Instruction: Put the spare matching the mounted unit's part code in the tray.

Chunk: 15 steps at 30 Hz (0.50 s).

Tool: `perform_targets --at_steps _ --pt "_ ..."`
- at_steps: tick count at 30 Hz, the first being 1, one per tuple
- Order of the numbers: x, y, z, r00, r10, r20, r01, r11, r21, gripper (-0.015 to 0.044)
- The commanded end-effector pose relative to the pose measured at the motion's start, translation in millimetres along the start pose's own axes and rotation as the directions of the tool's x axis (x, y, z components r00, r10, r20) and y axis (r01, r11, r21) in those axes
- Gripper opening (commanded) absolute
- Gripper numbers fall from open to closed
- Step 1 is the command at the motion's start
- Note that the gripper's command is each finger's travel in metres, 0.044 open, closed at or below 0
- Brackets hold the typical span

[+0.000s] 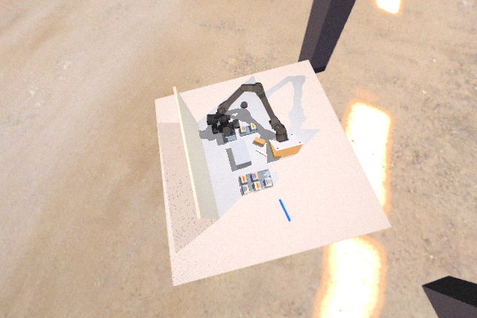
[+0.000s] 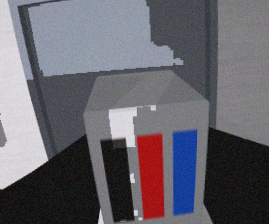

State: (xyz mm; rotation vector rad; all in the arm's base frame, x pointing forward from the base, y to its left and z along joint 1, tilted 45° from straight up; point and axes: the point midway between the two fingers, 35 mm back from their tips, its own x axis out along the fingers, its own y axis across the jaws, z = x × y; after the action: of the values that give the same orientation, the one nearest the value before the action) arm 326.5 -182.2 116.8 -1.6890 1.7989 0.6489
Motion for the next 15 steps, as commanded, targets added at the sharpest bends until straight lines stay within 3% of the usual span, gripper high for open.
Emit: perform_targets --at_steps 1,10,15 --pt "4.6 2.8 1.3 1.000 0.004 0.002 -0.004 1.000 -0.007 0.0000" --pt "10.4 4.4 0.8 1.000 0.004 -0.001 -0.004 1.000 -0.007 0.0000" --pt "7.6 2.1 -0.7 1.000 0.001 -0.003 -0.001 1.000 0.000 0.0131"
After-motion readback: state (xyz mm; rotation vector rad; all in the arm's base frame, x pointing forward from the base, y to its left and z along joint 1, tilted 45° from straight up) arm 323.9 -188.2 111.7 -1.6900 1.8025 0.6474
